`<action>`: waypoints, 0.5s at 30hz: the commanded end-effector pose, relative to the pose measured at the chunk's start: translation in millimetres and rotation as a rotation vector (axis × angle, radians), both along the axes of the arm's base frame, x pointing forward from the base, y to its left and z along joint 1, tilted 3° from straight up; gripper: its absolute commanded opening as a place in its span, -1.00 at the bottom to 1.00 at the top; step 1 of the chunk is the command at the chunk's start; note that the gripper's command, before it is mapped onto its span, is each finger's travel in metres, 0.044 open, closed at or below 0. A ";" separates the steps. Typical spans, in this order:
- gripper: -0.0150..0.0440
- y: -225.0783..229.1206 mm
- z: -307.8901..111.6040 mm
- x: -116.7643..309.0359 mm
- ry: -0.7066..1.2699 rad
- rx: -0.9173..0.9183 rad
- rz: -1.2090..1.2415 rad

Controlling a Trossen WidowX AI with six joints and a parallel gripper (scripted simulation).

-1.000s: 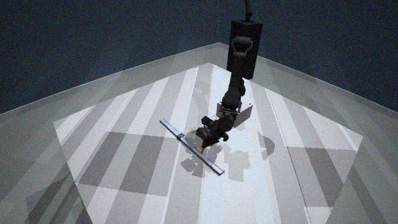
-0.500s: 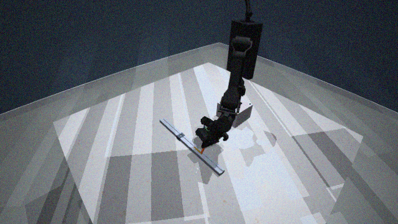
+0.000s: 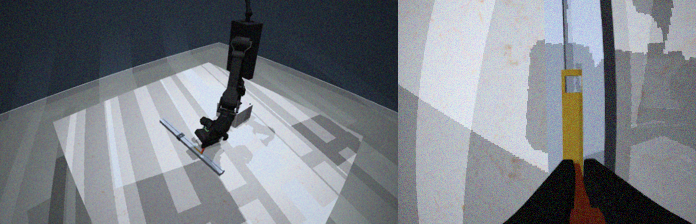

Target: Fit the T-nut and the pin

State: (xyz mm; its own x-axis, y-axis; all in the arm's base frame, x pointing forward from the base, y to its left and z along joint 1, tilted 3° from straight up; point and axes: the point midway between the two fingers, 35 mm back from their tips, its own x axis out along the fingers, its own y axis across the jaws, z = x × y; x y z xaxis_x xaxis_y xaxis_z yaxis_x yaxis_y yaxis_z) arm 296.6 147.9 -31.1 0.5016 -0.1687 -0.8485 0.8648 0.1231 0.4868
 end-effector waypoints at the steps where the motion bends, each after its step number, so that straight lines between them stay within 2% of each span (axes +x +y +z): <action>1: -1.00 0.6 0.0 0.3 0.014 0.000 0.005; 15: -1.00 0.8 0.4 1.7 0.042 -0.004 0.005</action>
State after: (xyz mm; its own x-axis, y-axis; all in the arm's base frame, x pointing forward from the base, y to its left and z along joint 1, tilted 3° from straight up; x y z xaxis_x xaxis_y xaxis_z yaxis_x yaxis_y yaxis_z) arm 298.3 148.2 -30.6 0.4738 -0.1725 -0.8636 0.8802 0.1251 0.4579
